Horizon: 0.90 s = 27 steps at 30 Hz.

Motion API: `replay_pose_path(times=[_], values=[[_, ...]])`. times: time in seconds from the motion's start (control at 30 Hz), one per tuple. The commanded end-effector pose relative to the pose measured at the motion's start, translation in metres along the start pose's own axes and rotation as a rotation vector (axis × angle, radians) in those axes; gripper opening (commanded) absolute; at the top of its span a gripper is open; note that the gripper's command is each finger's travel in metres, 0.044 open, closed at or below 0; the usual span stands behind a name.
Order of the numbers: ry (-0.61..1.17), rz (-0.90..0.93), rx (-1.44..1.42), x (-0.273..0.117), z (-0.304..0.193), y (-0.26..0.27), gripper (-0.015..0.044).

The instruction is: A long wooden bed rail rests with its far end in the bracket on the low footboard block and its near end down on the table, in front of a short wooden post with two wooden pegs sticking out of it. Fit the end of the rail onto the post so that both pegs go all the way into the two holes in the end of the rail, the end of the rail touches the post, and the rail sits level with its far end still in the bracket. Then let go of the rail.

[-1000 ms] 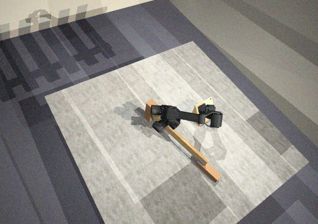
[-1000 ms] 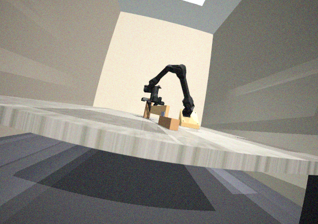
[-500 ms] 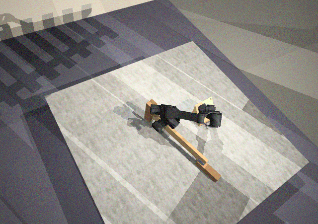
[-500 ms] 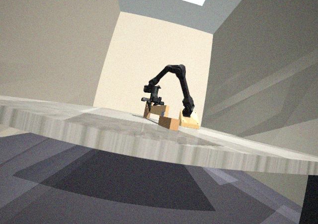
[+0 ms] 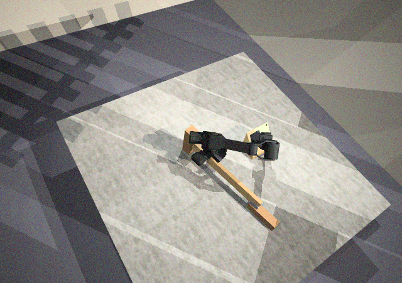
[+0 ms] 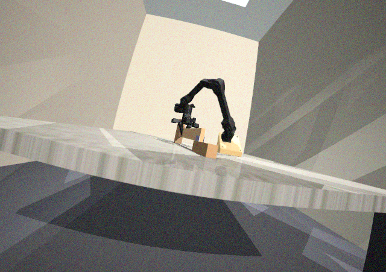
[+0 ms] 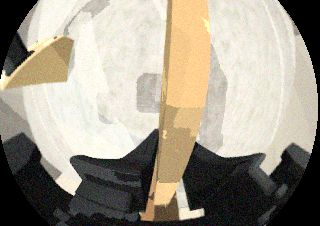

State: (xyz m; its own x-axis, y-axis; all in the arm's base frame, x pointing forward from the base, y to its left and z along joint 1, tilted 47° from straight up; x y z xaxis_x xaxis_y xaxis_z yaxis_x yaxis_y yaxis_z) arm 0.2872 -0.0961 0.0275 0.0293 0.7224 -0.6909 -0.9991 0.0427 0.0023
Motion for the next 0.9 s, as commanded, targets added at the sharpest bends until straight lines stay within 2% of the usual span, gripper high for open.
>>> replay_pose_path(times=[0.0, 0.6, 0.87], values=[[0.003, -0.007, -0.001, -0.0021, -0.0021, -0.0010, 0.0000], [0.003, -0.007, -0.001, -0.0020, -0.0055, -0.0020, 0.0000], [-0.004, 0.004, 0.001, 0.0003, -0.0030, -0.0008, 0.0210]])
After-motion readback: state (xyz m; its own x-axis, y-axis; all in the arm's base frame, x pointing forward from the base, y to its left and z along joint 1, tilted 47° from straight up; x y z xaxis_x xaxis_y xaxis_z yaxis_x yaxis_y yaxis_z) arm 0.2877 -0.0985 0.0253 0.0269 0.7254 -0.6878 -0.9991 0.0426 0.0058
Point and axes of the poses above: the point midway between the two fingers, 35 mm back from their tips, its own x axis out along the fingers, its own y axis across the jaws, z = x × y, the point moved 8 cm from there along -x, back along the fingers, and after that the axes turned 14 degrees about x, right-handed, at the moved point
